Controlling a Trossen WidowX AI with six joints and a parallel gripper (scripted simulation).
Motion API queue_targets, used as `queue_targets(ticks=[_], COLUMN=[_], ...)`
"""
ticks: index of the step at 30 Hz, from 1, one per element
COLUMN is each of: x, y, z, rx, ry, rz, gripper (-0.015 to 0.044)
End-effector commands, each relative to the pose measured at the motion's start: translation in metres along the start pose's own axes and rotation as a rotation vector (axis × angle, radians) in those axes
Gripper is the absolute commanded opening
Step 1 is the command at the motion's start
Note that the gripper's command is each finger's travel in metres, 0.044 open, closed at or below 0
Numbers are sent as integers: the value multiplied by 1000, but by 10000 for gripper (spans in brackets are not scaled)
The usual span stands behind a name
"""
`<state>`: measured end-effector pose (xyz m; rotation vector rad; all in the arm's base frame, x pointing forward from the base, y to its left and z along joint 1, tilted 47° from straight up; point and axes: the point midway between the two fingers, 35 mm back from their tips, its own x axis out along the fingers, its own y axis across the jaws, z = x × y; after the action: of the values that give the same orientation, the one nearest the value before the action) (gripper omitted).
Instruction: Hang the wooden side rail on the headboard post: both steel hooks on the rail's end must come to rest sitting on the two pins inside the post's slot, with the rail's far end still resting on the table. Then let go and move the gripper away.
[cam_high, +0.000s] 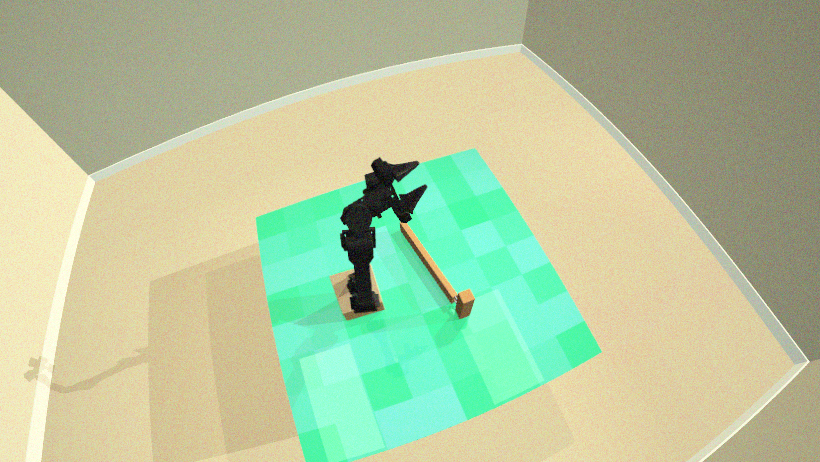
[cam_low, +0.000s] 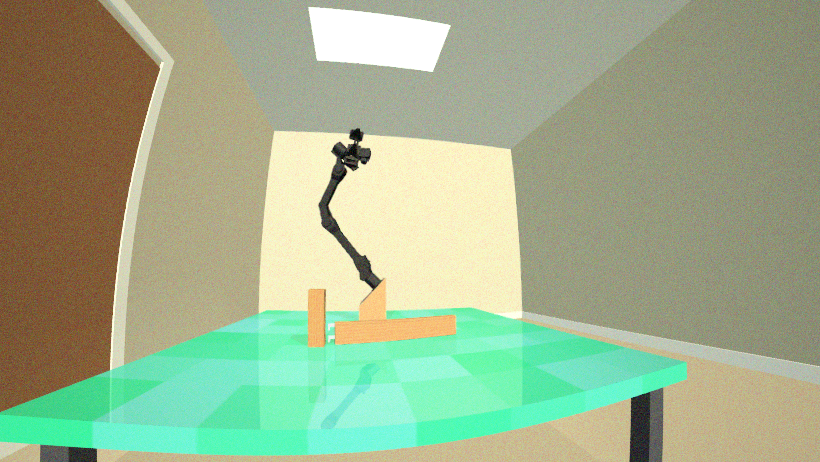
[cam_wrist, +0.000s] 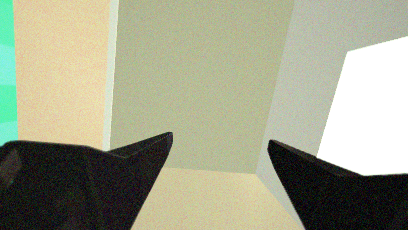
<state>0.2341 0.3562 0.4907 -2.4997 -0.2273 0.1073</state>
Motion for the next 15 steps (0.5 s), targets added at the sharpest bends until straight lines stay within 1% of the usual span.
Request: queue_targets(ticks=[1, 2, 10, 15], x=[1, 3, 31, 58], y=[1, 2, 32, 67], z=[0, 1, 9, 15], rx=[7, 28, 354, 697], ry=[0, 2, 35, 94], rz=[1, 5, 61, 113], gripper=[426, 440, 440, 440])
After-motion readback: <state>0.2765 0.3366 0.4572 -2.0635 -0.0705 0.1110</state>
